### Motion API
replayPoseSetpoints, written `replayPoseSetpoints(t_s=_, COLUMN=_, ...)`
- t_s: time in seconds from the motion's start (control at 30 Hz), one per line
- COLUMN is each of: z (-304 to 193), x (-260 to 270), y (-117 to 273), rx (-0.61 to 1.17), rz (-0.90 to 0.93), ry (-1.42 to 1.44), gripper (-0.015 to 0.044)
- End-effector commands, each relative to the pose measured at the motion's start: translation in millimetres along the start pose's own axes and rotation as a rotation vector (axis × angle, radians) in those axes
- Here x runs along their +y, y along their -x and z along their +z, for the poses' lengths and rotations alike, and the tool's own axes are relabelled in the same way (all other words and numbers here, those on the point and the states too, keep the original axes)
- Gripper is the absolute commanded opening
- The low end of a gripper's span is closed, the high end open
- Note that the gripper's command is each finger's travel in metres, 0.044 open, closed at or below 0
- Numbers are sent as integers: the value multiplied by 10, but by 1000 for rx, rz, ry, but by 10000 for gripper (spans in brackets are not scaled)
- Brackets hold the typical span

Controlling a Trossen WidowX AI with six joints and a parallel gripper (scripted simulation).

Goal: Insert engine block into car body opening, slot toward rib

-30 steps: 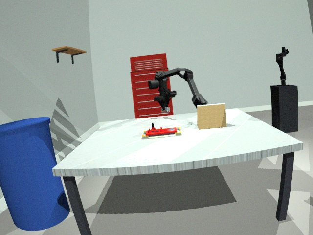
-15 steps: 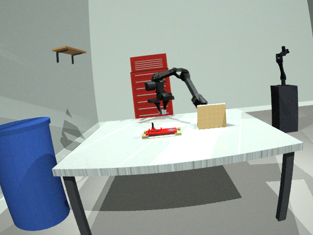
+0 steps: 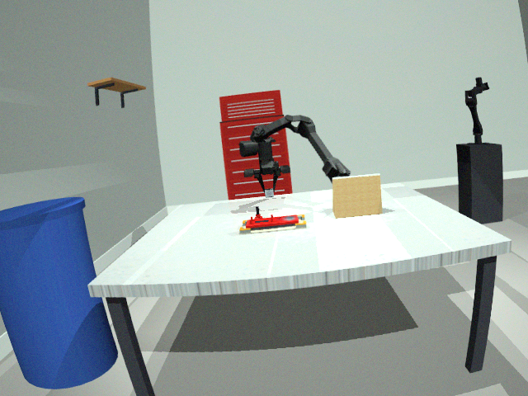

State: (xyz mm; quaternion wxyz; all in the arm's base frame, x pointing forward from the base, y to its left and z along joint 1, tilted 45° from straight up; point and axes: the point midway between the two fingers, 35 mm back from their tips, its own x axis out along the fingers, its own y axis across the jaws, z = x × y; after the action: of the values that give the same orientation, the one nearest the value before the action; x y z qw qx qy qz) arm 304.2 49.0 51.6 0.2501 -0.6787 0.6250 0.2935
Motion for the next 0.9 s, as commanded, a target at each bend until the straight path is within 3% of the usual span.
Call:
replayPoseSetpoints(t_s=0.0, z=107, x=-67, y=-37, rx=-6, rz=1, ry=-157, gripper=0)
replayPoseSetpoints(t_s=0.87, z=666, x=-308, y=-311, rx=-4, rz=5, ry=-1019, gripper=0)
